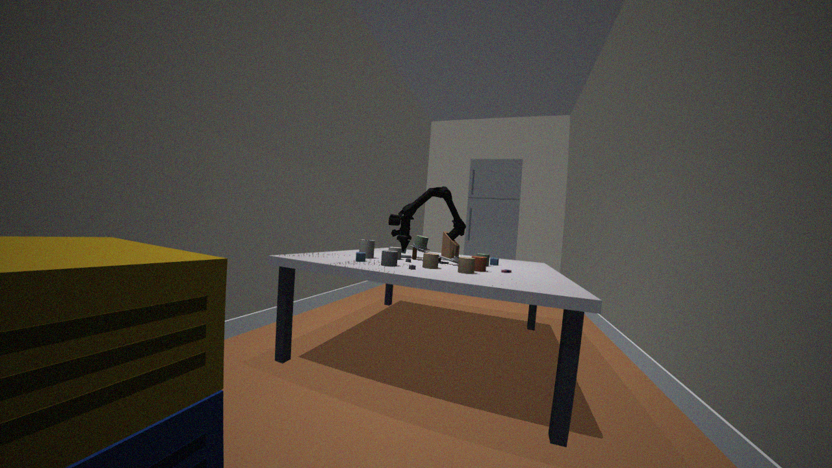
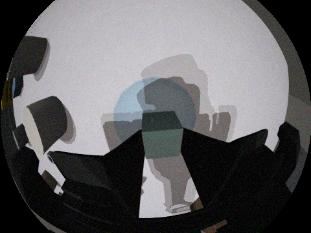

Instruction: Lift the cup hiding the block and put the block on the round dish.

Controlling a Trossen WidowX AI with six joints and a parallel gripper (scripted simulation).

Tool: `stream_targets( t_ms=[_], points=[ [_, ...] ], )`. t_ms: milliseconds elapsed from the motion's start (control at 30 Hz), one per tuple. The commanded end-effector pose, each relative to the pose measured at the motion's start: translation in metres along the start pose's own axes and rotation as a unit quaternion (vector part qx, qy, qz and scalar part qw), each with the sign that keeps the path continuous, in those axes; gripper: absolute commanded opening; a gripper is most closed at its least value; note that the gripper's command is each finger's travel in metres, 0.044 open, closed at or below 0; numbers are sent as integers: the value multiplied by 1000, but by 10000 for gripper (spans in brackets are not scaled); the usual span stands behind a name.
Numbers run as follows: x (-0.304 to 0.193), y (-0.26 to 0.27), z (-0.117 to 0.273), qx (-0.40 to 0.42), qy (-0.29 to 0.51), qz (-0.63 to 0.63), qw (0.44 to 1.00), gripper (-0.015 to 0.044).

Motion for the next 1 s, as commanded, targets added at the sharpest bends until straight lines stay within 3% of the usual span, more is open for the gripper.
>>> stream_targets(
  t_ms=[0,400,967],
  points=[
    [0,1,-4,2,-2,-1,1000,0],
    [0,1,-21,3,-1,-1,1000,0],
    [1,1,-4,1,-2,0,1000,440]
  ],
)
Point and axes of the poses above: the point midway between the two fingers, 35 mm back from their tips, its own z axis back along the fingers, its own y axis across the jaws, x = y × z, the point moved 7 cm from there along z, back along the fingers, and after that the axes turned 13 degrees about z, right-handed, at the moved point
